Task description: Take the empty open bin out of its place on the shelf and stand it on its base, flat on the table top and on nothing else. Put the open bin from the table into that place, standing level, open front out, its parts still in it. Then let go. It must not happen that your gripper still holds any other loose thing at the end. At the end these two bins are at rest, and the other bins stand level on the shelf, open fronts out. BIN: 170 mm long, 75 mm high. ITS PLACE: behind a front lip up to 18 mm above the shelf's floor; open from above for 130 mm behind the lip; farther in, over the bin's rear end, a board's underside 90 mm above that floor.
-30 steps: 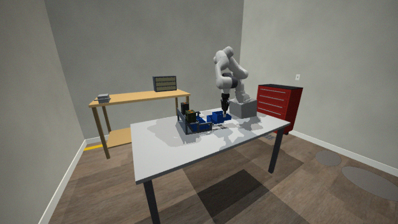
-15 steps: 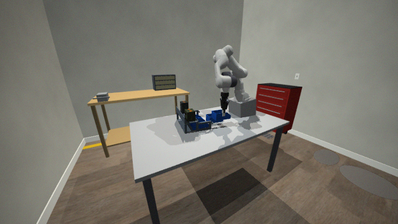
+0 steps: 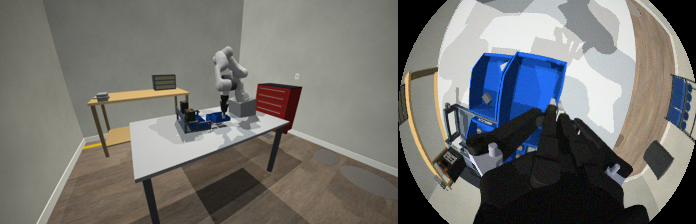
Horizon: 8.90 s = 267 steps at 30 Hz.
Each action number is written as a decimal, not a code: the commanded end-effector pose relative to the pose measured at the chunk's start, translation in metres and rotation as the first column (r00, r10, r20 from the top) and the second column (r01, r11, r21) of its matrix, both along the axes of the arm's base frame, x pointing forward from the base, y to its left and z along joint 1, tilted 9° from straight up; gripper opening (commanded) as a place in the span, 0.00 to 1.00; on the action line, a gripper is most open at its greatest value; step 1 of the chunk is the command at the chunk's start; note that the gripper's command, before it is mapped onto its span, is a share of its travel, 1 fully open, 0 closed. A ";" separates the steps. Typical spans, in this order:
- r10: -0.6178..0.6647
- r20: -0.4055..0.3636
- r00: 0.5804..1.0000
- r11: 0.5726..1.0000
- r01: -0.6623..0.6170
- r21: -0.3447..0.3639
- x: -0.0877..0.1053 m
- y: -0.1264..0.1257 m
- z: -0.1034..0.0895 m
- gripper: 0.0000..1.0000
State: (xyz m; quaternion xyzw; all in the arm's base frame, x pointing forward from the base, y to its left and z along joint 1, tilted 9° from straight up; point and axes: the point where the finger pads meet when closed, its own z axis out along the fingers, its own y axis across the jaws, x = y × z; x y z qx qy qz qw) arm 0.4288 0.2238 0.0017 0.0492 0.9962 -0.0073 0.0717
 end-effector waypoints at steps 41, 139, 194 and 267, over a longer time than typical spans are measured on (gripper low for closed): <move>-0.013 0.009 1.000 1.000 0.013 0.010 0.011 0.003 -0.048 0.00; -0.013 0.009 1.000 1.000 0.013 0.010 0.014 0.005 -0.057 0.15; -0.013 0.009 1.000 1.000 0.013 0.010 0.011 0.005 -0.037 0.15; -0.013 0.009 1.000 1.000 0.013 0.010 -0.001 0.006 0.042 0.15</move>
